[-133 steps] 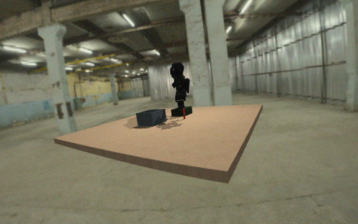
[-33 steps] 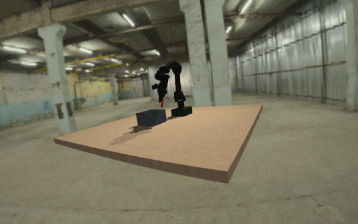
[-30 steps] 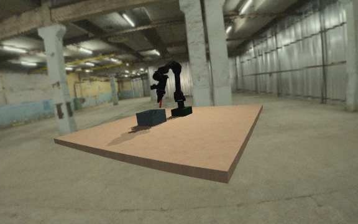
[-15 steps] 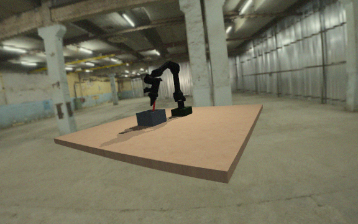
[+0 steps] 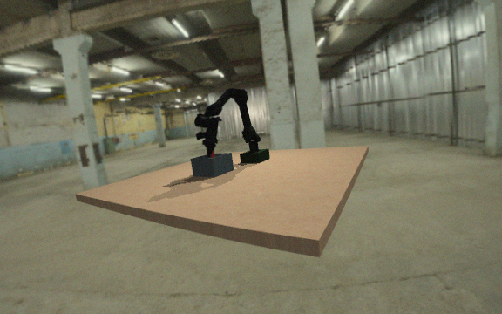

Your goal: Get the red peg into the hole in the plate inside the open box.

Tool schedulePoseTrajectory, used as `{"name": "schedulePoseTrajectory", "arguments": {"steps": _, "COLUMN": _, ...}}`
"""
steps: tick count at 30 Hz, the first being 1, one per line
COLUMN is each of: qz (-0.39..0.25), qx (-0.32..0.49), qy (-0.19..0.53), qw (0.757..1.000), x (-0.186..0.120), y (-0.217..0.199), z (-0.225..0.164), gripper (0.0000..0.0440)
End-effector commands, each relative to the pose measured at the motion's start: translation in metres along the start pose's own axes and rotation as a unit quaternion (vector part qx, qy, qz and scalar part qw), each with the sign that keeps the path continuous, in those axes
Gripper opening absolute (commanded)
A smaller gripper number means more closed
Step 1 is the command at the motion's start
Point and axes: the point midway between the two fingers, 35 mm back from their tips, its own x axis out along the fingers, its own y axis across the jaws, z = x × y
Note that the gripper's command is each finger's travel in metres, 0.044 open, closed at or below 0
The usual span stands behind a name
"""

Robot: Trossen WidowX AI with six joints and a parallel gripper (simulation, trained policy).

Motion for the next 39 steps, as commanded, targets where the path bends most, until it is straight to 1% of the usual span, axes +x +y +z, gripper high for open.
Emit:
{"name": "schedulePoseTrajectory", "arguments": {"steps": 1, "qz": -0.007, "qx": -0.012, "qy": 0.011, "qw": 1.0, "x": 0.012, "y": 0.001, "z": 0.001, "gripper": 0.0116}}
{"name": "schedulePoseTrajectory", "arguments": {"steps": 6, "qz": -0.02, "qx": -0.03, "qy": 0.016, "qw": 0.999, "x": 0.022, "y": 0.004, "z": 0.007, "gripper": 0.0134}}
{"name": "schedulePoseTrajectory", "arguments": {"steps": 15, "qz": -0.017, "qx": -0.046, "qy": 0.018, "qw": 0.999, "x": 0.03, "y": 0.017, "z": 0.024, "gripper": 0.0141}}
{"name": "schedulePoseTrajectory", "arguments": {"steps": 24, "qz": -0.017, "qx": -0.057, "qy": 0.023, "qw": 0.998, "x": 0.038, "y": 0.023, "z": 0.039, "gripper": 0.0132}}
{"name": "schedulePoseTrajectory", "arguments": {"steps": 39, "qz": -0.007, "qx": -0.063, "qy": 0.014, "qw": 0.998, "x": 0.041, "y": 0.026, "z": 0.072, "gripper": 0.0109}}
